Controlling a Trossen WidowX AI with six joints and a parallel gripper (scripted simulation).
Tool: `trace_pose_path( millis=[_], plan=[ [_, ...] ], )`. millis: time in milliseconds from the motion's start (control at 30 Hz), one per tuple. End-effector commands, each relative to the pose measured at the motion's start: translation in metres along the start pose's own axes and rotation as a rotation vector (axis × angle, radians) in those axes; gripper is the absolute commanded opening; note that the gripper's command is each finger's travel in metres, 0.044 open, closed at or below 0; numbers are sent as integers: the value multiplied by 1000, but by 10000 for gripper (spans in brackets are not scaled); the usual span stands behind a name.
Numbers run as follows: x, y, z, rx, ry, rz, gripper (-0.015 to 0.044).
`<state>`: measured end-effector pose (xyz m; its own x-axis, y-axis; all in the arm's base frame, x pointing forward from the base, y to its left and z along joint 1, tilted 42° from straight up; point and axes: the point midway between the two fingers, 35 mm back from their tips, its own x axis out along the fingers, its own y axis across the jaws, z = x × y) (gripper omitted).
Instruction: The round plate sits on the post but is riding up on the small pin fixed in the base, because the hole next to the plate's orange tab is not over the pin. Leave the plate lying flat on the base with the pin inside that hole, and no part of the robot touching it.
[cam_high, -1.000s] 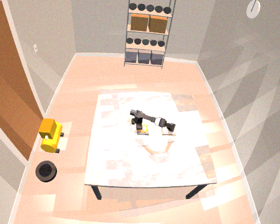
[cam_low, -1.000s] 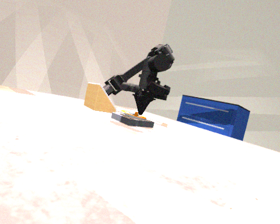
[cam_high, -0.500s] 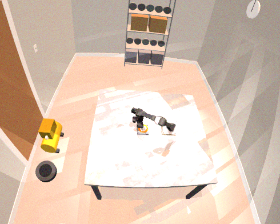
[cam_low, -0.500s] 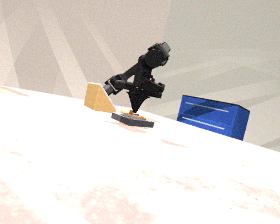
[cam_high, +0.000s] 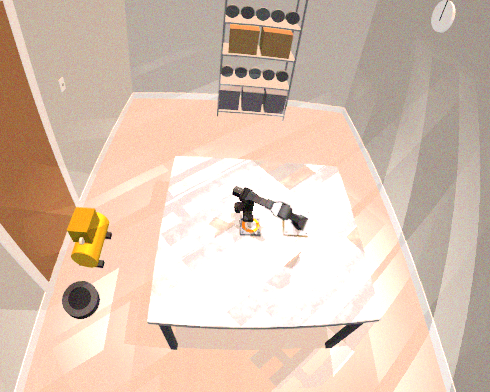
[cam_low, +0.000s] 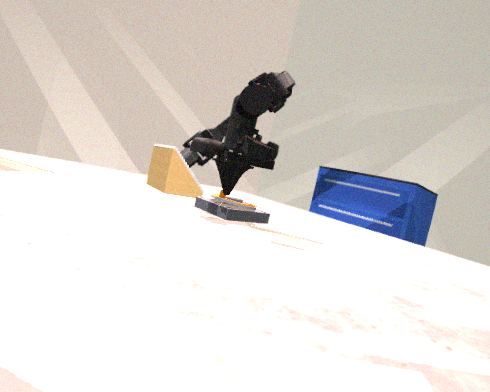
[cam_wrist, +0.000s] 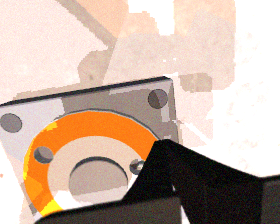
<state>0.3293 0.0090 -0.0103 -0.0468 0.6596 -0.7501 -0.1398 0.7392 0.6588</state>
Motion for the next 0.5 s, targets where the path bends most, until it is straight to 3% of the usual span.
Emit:
trace_pose_path(
  millis=[0, 467],
  plan=[
    [1, -2, -5, 1, 7, -1, 0],
    [-4, -5, -11, 1, 8, -1, 0]
  ],
)
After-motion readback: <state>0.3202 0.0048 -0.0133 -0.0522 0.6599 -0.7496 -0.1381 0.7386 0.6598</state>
